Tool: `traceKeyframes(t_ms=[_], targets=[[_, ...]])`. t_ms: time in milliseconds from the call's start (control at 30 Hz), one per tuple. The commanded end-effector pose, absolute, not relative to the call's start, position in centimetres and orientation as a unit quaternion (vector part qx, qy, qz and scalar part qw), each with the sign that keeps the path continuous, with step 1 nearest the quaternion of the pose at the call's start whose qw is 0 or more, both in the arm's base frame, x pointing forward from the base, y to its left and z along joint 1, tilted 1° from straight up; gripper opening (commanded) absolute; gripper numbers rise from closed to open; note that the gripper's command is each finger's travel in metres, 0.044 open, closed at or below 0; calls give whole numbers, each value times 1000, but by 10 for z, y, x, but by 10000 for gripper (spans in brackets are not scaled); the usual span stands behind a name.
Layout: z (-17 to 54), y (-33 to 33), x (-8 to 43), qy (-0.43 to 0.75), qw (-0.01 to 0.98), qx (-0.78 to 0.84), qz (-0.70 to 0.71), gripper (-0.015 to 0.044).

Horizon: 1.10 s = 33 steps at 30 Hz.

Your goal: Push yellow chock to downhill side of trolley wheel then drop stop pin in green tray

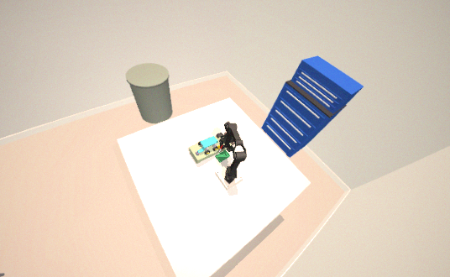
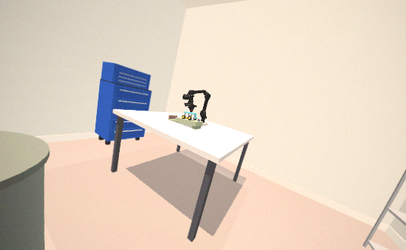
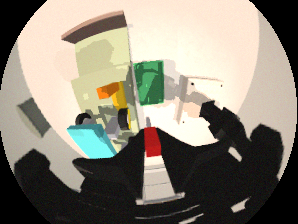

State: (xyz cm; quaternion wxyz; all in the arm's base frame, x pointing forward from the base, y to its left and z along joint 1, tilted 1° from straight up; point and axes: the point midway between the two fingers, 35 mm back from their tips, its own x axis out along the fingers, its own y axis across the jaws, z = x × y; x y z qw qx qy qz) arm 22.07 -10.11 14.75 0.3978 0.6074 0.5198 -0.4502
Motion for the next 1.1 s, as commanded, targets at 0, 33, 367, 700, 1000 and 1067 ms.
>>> traceKeyframes(t_ms=[0, 33, 367, 700, 1000, 1067], targets=[[145, -119, 217, 519, 401, 605, -451, 0], [144, -122, 216, 519, 401, 605, -451, 0], [143, -129, 214, 499, 384, 617, -472, 0], [143, -127, 213, 403, 307, 660, -554, 0], [143, -125, 213, 310, 234, 688, -613, 0], [143, -124, 214, 289, 217, 692, -625, 0]])
